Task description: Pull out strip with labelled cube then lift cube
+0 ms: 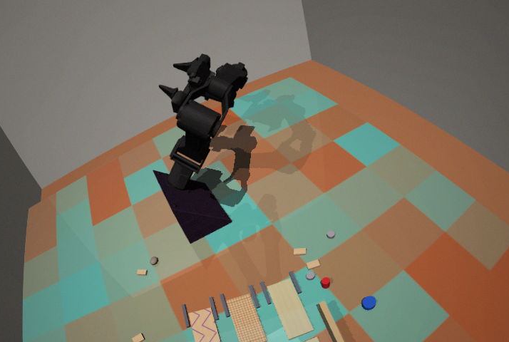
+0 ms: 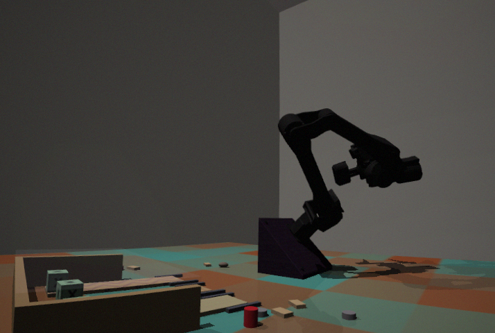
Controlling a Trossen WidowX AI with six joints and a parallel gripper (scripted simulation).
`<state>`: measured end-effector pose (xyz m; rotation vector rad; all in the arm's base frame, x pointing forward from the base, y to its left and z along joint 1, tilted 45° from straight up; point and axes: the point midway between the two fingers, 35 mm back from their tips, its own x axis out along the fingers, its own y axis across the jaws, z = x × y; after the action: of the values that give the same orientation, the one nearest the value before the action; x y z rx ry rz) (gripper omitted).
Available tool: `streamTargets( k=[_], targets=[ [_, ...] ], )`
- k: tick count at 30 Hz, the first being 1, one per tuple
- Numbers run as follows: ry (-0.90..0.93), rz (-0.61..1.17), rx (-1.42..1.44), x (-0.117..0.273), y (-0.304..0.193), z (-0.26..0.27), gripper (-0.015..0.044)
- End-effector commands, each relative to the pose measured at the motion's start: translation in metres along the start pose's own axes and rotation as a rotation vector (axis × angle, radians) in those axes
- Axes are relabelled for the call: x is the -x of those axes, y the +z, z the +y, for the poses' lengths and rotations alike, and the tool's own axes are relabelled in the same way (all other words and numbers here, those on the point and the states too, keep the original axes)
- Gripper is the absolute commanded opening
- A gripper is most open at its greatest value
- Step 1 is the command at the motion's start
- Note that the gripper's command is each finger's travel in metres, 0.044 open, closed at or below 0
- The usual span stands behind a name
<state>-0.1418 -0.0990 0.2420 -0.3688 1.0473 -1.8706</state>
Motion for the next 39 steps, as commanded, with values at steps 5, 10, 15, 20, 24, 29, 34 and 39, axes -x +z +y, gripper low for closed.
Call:
streamTargets(
  k=[5,10,15,20,24,29,34,39],
  targets=[
    [-0.105,0.160,-0.112,0.015,-0.035,-0.019,0.0400],
    [-0.277,0.373,-0.276,0.051,-0.083,-0.040,0.0400],
    [-0.474,0.566,-0.440,0.102,-0.122,-0.050,0.0400],
    [-0.697,0.738,-0.599,0.164,-0.148,-0.047,0.0400],
    [-0.892,0.857,-0.718,0.216,-0.158,-0.034,0.0400],
    [-1.159,0.968,-0.854,0.279,-0.156,-0.010,0.0400],
    [-1.452,1.079,-0.959,0.339,-0.136,0.028,0.0400],
    [-1.772,1.119,-1.056,0.385,-0.106,0.075,0.0400]
  ],
)
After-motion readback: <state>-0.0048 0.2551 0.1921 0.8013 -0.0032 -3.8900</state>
